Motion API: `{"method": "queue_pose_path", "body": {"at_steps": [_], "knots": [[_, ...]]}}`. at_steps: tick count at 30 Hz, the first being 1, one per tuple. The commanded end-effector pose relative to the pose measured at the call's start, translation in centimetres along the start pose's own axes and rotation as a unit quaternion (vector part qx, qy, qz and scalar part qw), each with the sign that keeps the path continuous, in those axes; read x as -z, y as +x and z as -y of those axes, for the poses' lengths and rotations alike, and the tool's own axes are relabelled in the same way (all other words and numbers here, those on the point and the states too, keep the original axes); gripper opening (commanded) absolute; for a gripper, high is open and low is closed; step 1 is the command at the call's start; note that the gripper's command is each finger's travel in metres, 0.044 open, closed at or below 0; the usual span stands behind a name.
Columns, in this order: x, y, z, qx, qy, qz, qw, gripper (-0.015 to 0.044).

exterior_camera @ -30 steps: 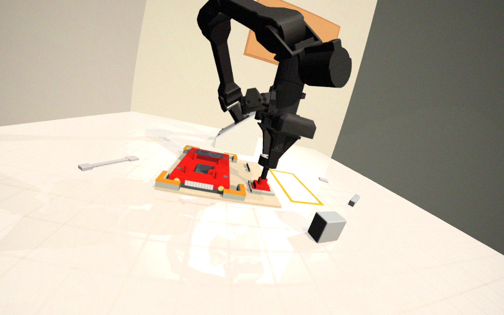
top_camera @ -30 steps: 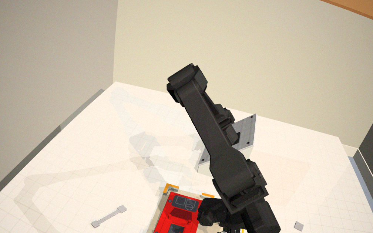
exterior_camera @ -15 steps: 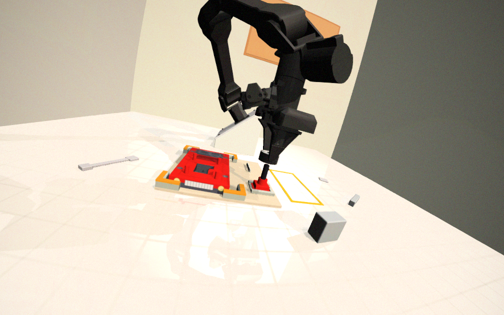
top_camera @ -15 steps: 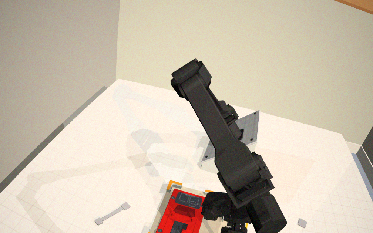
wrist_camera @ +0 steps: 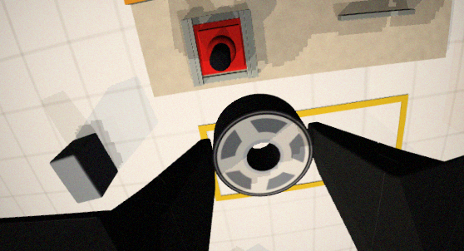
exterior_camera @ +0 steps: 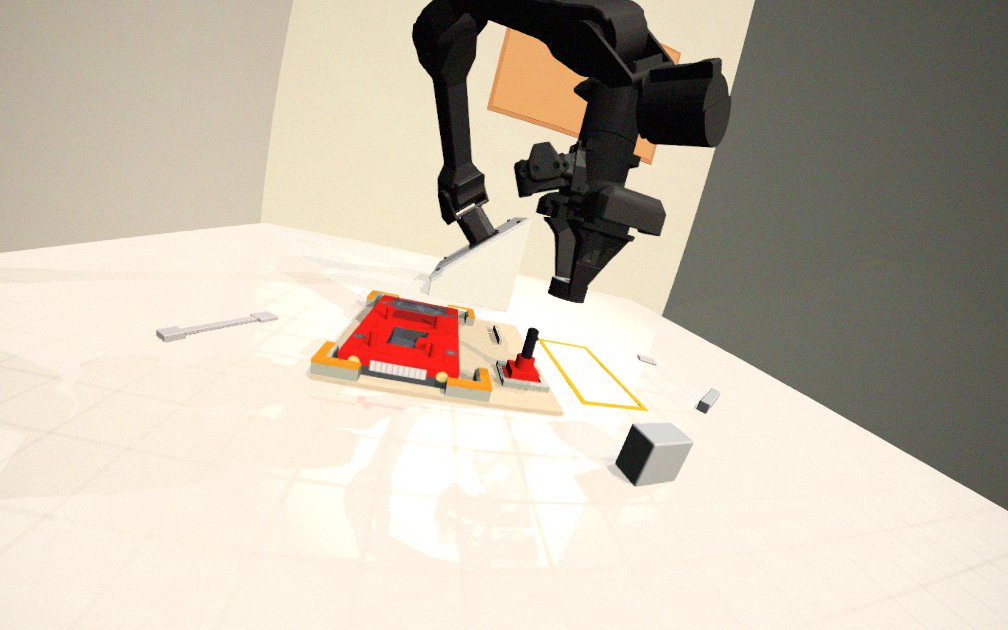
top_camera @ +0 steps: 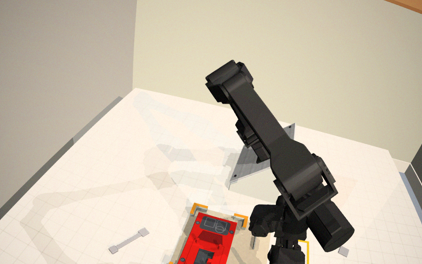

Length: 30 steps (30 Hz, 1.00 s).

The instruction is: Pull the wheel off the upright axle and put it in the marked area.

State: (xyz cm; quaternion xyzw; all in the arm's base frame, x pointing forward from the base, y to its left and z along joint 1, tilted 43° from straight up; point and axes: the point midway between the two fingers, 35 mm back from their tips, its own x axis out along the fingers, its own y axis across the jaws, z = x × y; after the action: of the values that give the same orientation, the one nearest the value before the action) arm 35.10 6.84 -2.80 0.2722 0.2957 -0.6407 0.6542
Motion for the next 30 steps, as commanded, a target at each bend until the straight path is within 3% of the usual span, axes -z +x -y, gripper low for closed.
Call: {"method": "queue_pose_path", "body": {"at_steps": [1,11,16,30], "knots": [[2.4,-0.1,1.2,0.001,-0.003,-0.002,1.000,0.0000],[7.7,-0.5,4.7,0.001,0.000,-0.003,1.000,0.0000],[8.0,-0.2,5.0,0.001,0.000,-0.003,1.000,0.0000],[8.1,5.3,4.7,0.000,0.000,-0.003,1.000,0.0000]]}}
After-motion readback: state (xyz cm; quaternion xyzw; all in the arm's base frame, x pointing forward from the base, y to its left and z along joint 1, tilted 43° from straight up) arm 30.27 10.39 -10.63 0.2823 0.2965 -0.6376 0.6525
